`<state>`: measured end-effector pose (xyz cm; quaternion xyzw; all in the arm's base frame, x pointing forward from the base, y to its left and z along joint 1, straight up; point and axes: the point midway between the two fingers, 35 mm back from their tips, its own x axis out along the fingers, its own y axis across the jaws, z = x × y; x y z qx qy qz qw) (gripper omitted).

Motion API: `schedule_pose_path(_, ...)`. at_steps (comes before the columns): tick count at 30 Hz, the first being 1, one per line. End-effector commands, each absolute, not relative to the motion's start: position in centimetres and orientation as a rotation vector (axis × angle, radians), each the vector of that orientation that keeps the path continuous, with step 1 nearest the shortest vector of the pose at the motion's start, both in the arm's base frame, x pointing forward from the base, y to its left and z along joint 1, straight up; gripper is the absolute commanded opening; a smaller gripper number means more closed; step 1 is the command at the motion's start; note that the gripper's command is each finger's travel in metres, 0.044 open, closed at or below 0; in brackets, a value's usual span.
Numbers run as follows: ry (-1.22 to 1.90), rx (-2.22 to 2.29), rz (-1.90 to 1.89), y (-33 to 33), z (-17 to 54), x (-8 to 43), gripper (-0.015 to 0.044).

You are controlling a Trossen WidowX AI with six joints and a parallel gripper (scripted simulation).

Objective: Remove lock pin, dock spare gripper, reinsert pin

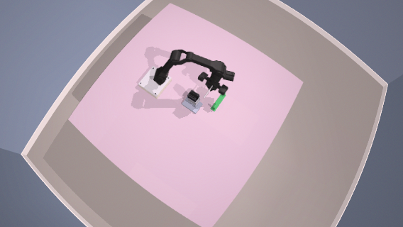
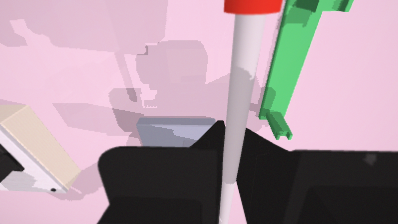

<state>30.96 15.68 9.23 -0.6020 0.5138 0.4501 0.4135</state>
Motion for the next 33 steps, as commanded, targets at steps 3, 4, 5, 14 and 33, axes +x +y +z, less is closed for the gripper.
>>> schedule_pose_path(3, 1.295, -1.506, 1.133, 15.4, 9.3, 28.9, 0.0)
schedule_pose_path(4, 1.295, -1.506, 1.133, 15.4, 9.3, 28.6, 0.0)
schedule_pose_path(5, 1.295, -1.506, 1.134, 15.3, 9.3, 28.3, 0.0)
schedule_pose_path(14, 1.296, -1.505, 1.135, 15.1, 8.9, 27.0, 0.0)
schedule_pose_path(33, 1.293, -1.502, 1.135, 15.0, 3.9, 27.3, 0.0)
